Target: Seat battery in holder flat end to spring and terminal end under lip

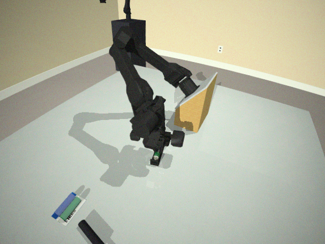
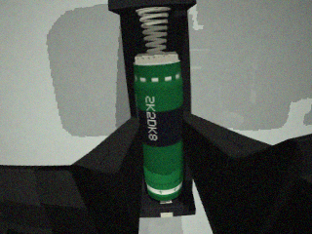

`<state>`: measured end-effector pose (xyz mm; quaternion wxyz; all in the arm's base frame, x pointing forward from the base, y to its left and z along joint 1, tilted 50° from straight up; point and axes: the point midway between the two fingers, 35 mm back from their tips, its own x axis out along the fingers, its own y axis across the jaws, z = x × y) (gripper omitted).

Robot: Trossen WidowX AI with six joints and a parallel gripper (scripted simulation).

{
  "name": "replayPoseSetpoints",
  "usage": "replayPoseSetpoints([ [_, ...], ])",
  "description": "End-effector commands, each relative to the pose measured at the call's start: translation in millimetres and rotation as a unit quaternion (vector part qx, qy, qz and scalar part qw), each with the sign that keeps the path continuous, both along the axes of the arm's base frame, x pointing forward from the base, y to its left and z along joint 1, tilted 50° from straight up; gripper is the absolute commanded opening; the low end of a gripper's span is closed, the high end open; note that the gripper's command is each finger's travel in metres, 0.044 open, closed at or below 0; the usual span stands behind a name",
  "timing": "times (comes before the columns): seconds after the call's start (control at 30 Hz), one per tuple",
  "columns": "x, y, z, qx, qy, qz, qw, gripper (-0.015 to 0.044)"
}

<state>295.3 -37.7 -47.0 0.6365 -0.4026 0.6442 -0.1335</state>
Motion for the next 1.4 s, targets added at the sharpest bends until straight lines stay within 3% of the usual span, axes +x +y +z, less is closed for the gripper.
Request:
replayPoseSetpoints([
  [0.0,-0.8,-0.6,0.2,0.000,0.002,0.001,1.000,0.0113],
  [0.07,-0.8,-0.6,0.2,0.000,0.002,0.001,1.000,0.0163],
  [0.57,-2.1,11.2,9.8,0.000,0.000,0.000,1.000,0.0163],
  [0.93,-15.2,67.9,53.2,0.002,0.000,0.000,1.000,0.0440],
  [1.37,-15.7,68.7,52.9,0.002,0.000,0.000,1.000,0.0440],
])
